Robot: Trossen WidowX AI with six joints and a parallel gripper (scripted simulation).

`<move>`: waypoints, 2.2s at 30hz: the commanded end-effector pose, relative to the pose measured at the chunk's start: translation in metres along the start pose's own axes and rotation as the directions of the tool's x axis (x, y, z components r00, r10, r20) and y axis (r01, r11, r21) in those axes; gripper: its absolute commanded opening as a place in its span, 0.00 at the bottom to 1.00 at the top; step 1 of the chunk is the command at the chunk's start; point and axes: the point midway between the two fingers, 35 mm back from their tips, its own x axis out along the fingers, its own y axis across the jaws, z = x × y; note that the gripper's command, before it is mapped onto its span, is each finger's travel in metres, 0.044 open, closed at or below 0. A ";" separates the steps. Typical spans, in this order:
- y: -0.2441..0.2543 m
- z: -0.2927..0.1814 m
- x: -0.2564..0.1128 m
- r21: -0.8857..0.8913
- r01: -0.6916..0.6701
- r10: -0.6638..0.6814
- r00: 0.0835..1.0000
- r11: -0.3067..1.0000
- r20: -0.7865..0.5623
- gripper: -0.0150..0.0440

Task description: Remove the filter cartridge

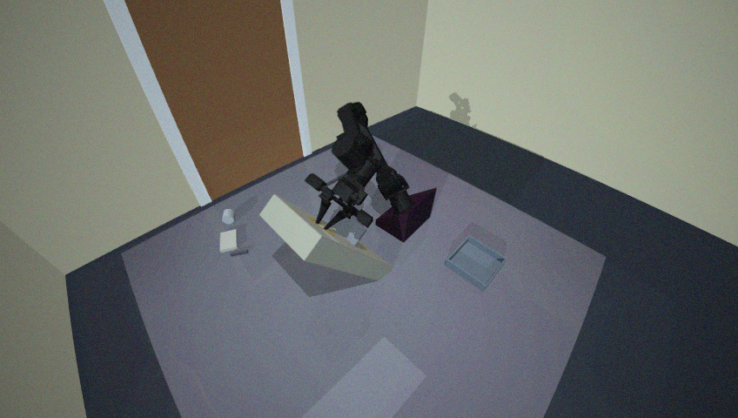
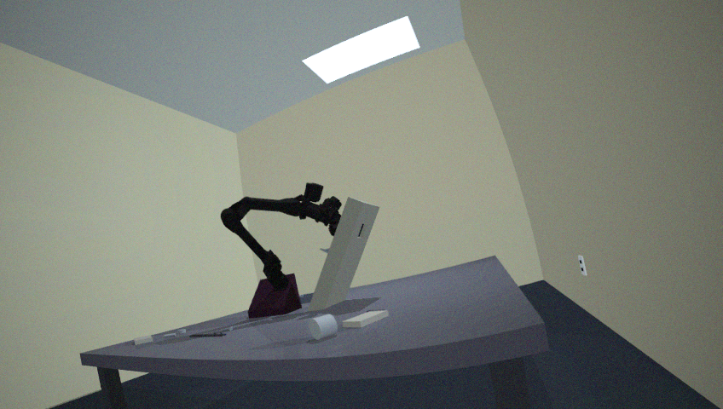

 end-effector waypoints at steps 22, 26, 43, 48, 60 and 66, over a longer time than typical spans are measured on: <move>-0.002 -0.002 0.013 -0.121 -0.011 0.008 1.000 0.993 -0.022 0.25; -0.002 -0.002 0.013 -0.121 -0.011 0.008 1.000 0.993 -0.022 0.25; -0.002 -0.002 0.013 -0.121 -0.011 0.008 1.000 0.993 -0.022 0.25; -0.002 -0.002 0.013 -0.121 -0.011 0.008 1.000 0.993 -0.022 0.25; -0.002 -0.002 0.013 -0.121 -0.011 0.008 1.000 0.993 -0.022 0.25; -0.002 -0.002 0.013 -0.121 -0.011 0.008 1.000 0.993 -0.022 0.25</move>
